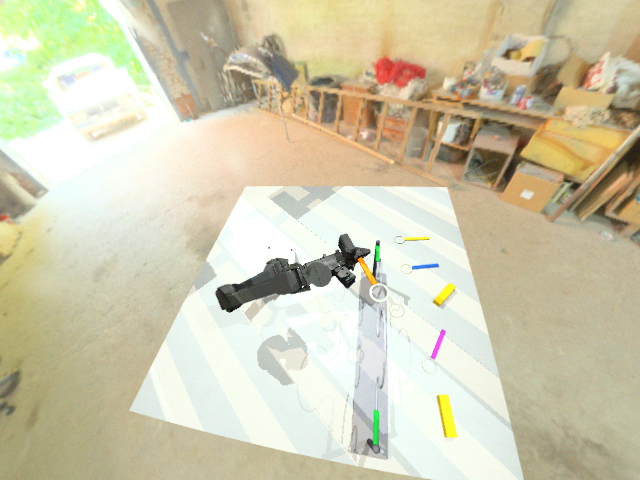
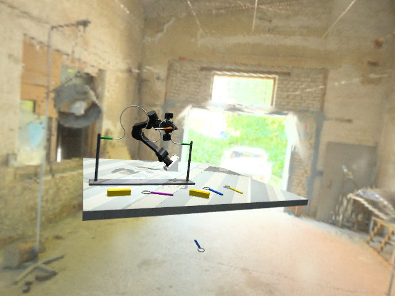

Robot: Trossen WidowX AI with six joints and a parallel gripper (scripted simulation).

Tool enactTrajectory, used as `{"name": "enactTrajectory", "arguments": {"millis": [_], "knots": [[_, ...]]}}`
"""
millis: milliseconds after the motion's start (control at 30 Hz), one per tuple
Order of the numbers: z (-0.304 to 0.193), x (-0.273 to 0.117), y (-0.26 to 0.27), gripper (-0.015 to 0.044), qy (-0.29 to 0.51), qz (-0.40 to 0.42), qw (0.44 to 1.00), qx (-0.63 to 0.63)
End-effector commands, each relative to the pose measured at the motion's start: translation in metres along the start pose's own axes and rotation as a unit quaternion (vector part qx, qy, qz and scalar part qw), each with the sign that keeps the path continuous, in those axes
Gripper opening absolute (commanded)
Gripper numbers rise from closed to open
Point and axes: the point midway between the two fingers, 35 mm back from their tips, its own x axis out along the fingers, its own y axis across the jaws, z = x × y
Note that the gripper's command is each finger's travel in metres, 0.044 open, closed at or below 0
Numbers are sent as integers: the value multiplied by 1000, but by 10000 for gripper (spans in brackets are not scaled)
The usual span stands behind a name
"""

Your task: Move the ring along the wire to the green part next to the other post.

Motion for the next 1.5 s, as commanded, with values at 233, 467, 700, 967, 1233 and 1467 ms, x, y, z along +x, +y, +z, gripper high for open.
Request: {"name": "enactTrajectory", "arguments": {"millis": [233,467,700,967,1233,1467], "knots": [[2,2,-13,-150,-12,-55,993,-102],[4,2,-22,-150,-19,-90,982,-162],[8,1,-31,-150,-27,-124,967,-222],[13,0,-41,-150,-36,-161,943,-289],[19,-3,-49,-150,-44,-198,913,-355],[26,-6,-55,-150,-51,-229,881,-410]]}}
